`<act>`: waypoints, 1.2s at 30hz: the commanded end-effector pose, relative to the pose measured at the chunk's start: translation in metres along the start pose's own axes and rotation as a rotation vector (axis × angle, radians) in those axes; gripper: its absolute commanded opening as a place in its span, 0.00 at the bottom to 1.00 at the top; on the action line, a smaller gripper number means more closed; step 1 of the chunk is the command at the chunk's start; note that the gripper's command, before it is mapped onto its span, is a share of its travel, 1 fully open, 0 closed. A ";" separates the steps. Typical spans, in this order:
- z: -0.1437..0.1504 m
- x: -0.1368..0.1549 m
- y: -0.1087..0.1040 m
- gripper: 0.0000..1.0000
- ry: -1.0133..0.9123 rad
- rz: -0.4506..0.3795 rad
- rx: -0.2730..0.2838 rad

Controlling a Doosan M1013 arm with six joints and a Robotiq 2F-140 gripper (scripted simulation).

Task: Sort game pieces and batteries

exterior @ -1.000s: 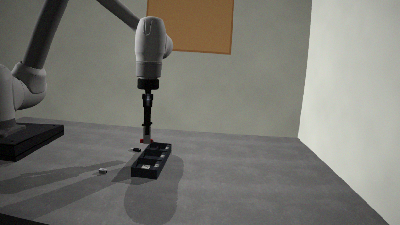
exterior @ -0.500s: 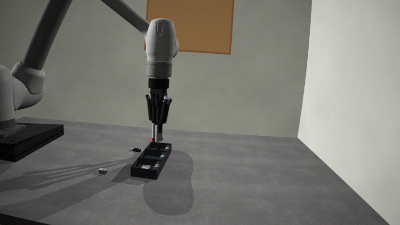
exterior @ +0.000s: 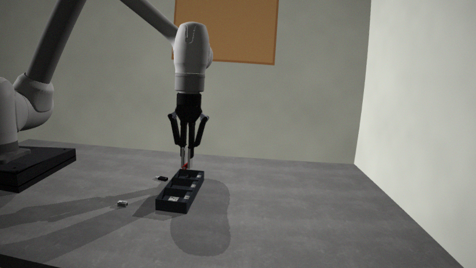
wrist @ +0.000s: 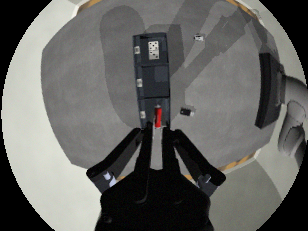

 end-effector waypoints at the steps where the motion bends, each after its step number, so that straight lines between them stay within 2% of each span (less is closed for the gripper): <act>1: 0.000 -0.001 0.000 0.05 -0.075 -0.015 0.007; 14: -0.001 -0.001 0.000 0.05 -0.100 -0.017 0.008; 28: 0.000 -0.001 0.023 0.05 -0.100 -0.017 0.008; 36: 0.000 -0.001 0.023 0.05 -0.100 -0.017 0.008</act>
Point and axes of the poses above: the point where the finger pads meet when closed, its own y axis out along the fingers, its own z axis across the jaws, x = y × z, the point moved 6 cm from there along -y, back along the fingers, and after that the axes turned 10 degrees about y, right-handed, at the moved point
